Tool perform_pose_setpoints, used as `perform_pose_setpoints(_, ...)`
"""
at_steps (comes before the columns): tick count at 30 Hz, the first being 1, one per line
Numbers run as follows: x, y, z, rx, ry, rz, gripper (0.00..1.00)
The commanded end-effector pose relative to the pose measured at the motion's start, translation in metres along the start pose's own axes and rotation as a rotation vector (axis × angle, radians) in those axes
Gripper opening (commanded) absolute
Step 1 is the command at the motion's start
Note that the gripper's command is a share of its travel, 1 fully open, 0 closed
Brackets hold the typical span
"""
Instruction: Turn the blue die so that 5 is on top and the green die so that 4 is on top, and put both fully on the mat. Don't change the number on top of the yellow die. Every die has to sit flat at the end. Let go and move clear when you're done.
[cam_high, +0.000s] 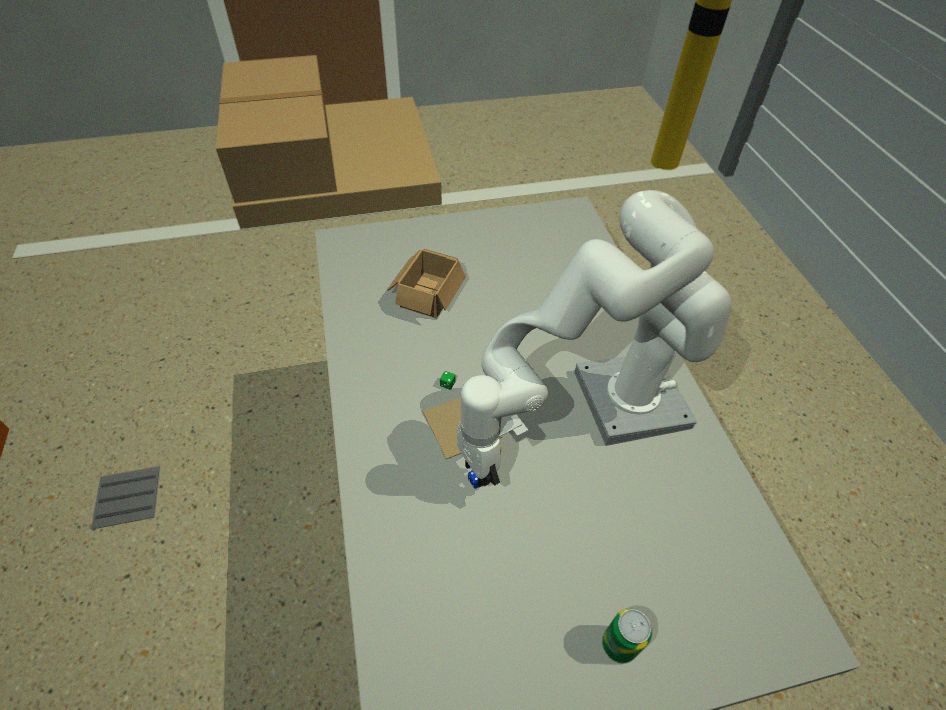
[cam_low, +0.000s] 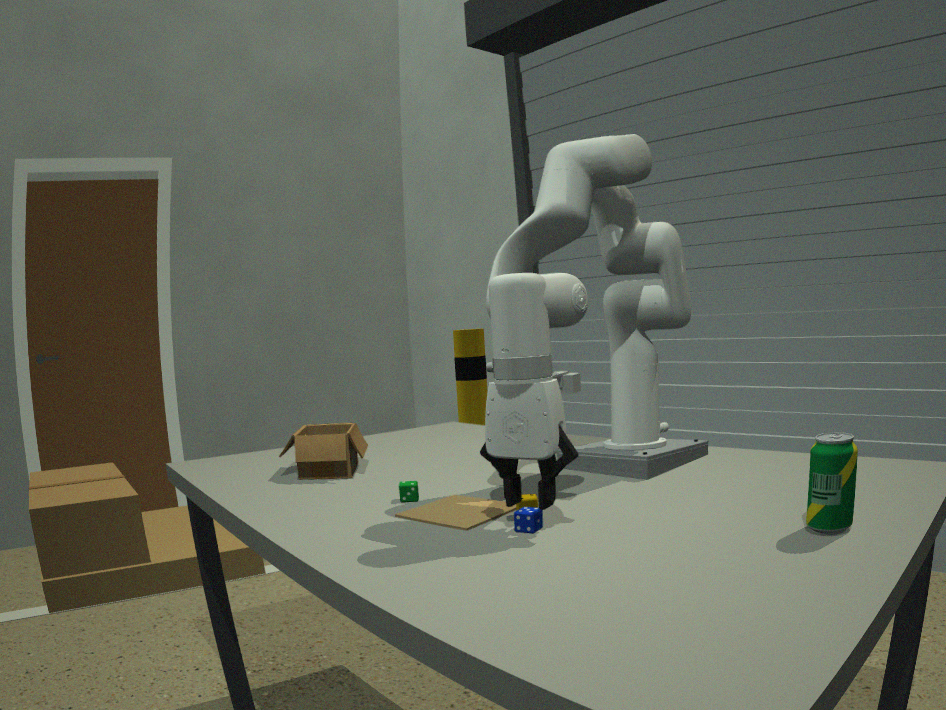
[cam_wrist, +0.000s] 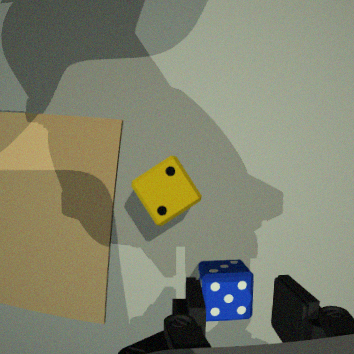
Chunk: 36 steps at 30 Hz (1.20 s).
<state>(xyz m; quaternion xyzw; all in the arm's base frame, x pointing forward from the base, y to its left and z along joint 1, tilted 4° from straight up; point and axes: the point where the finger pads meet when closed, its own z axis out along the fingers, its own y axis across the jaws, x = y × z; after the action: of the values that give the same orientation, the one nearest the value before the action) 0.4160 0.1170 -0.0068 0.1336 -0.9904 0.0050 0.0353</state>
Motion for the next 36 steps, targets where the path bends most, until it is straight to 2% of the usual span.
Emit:
perform_pose_setpoints(1,-0.001,0.000,-0.001,0.000,-0.004,0.000,0.47)
perform_pose_setpoints(11,-0.001,0.000,0.003,0.000,-0.004,0.000,0.47)
perform_pose_setpoints(26,-0.002,0.000,0.030,0.000,-0.004,0.000,0.47)
perform_pose_setpoints(36,-0.002,0.000,0.033,0.000,-0.004,0.000,0.47)
